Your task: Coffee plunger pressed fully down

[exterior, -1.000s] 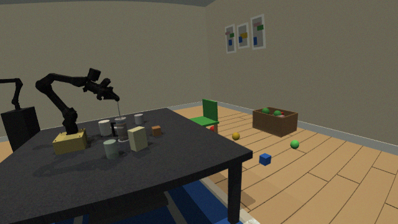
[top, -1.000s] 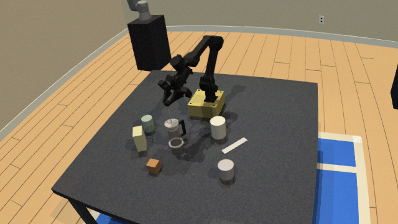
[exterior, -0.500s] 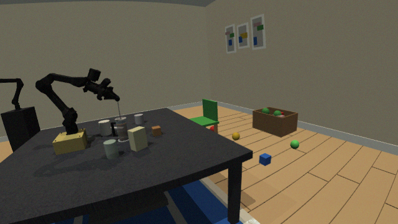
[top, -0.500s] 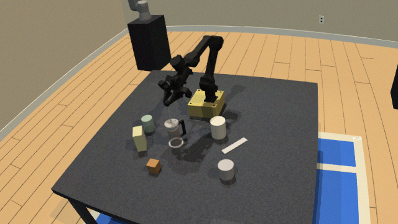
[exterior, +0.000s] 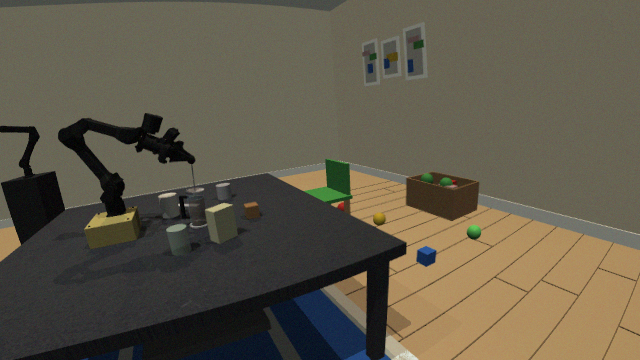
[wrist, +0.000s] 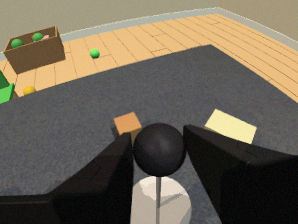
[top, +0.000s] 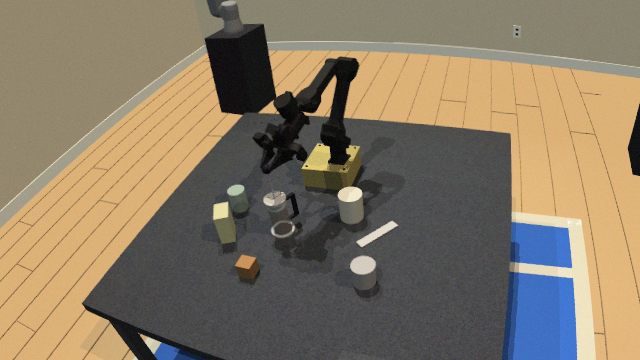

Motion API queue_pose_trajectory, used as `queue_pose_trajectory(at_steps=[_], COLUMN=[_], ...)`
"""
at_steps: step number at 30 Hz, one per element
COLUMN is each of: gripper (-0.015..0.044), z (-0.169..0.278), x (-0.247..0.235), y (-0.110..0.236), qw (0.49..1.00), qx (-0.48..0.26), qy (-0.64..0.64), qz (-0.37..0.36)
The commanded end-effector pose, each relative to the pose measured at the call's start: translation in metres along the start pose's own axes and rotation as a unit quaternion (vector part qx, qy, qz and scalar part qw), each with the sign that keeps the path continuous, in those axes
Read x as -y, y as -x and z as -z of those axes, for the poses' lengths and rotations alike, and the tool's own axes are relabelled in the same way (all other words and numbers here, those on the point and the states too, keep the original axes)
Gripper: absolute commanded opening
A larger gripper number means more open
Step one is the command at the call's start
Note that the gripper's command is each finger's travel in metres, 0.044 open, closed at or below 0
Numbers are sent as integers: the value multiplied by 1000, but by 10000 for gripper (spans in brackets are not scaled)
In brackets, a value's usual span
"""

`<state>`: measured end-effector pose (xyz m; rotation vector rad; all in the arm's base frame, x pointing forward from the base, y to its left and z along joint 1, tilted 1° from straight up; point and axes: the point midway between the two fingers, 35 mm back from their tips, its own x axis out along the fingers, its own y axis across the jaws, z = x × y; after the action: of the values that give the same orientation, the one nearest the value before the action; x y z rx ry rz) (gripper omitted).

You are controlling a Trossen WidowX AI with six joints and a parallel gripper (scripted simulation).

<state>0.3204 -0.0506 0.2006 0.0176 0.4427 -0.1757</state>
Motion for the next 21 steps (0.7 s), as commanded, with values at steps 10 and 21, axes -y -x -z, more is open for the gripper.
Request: queue_pose_trajectory(at_steps=[10,21], gripper=[125,125], z=[35,50], x=[0,0], y=[-19,-30], qw=[1000,1000], qx=[-26,-26], qy=[2,2], qz=[-1,-1])
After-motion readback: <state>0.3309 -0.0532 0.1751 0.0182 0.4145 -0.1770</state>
